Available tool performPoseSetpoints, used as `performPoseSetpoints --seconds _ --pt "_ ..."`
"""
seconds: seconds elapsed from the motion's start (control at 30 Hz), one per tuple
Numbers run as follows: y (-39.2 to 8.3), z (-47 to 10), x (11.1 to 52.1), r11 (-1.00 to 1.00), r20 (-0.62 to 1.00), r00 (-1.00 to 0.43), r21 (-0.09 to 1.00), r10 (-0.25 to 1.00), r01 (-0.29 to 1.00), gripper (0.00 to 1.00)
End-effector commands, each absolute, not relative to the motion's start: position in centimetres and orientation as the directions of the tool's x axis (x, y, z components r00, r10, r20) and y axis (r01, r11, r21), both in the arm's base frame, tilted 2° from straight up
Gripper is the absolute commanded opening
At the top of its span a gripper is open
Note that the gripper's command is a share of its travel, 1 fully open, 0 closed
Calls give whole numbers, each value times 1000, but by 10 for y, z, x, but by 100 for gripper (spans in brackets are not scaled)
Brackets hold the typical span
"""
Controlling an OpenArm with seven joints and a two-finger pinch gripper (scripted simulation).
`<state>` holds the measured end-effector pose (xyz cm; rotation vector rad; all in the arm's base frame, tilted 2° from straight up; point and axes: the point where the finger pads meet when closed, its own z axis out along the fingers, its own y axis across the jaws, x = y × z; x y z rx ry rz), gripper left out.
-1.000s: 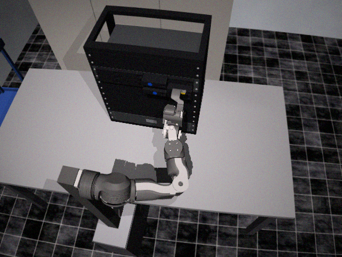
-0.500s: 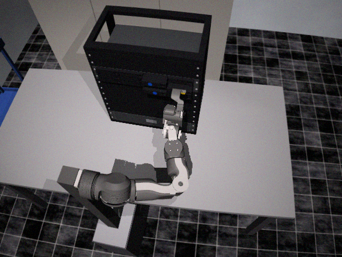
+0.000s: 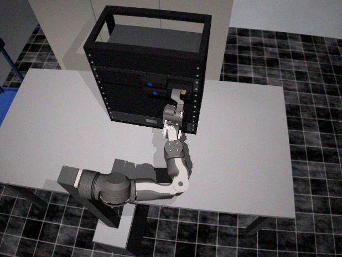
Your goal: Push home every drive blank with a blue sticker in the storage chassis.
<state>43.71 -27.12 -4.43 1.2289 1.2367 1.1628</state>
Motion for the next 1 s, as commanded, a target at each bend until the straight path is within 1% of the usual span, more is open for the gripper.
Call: performPoseSetpoints --seconds 0.0,0.6,0.63,0.97 --pt "-271 -41 437 20 -20 12 999 1000 29 100" --pt "-271 -41 437 20 -20 12 999 1000 29 100" --pt "-271 -41 437 20 -20 12 999 1000 29 0" --pt "-271 -41 437 20 -20 12 999 1000 29 0"
